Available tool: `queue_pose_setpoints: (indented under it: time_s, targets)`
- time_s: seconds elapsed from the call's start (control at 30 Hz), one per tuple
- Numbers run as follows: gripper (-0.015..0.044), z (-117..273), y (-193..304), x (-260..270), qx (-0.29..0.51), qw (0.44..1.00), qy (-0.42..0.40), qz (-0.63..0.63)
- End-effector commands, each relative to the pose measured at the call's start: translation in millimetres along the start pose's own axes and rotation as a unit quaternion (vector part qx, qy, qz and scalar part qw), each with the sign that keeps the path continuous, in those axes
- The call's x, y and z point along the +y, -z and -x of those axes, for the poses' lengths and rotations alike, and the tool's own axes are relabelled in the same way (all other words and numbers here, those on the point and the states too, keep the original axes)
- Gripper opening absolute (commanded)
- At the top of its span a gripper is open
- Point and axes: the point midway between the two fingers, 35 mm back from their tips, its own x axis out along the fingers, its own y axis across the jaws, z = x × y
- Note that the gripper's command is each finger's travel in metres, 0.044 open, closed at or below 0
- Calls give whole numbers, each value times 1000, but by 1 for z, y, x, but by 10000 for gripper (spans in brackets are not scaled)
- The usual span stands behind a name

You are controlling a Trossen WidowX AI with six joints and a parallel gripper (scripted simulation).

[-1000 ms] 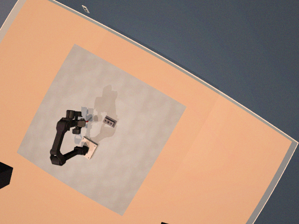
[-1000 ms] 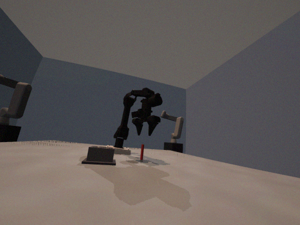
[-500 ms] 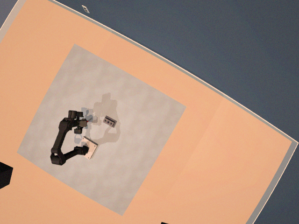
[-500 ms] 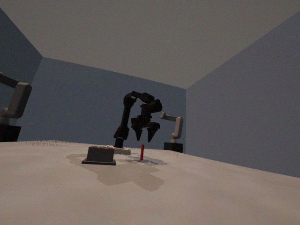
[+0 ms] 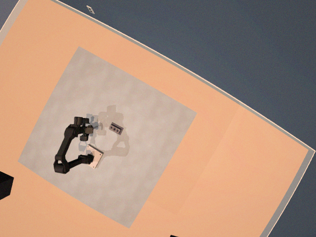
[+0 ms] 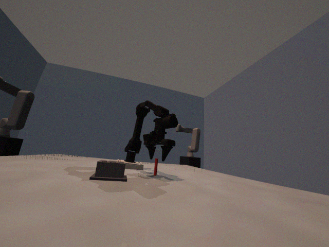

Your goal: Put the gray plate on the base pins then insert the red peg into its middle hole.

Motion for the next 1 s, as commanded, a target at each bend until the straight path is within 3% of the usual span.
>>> queue_pose_setpoints:
  time_s: [0.0,0.53,0.97]
  targets:
    - [440,-8,0,0,1,1000,1,-2]
    - [440,-31,1,-2,1,1000,1,-2]
    - [99,-31,1,-2,1,1000,1,-2]
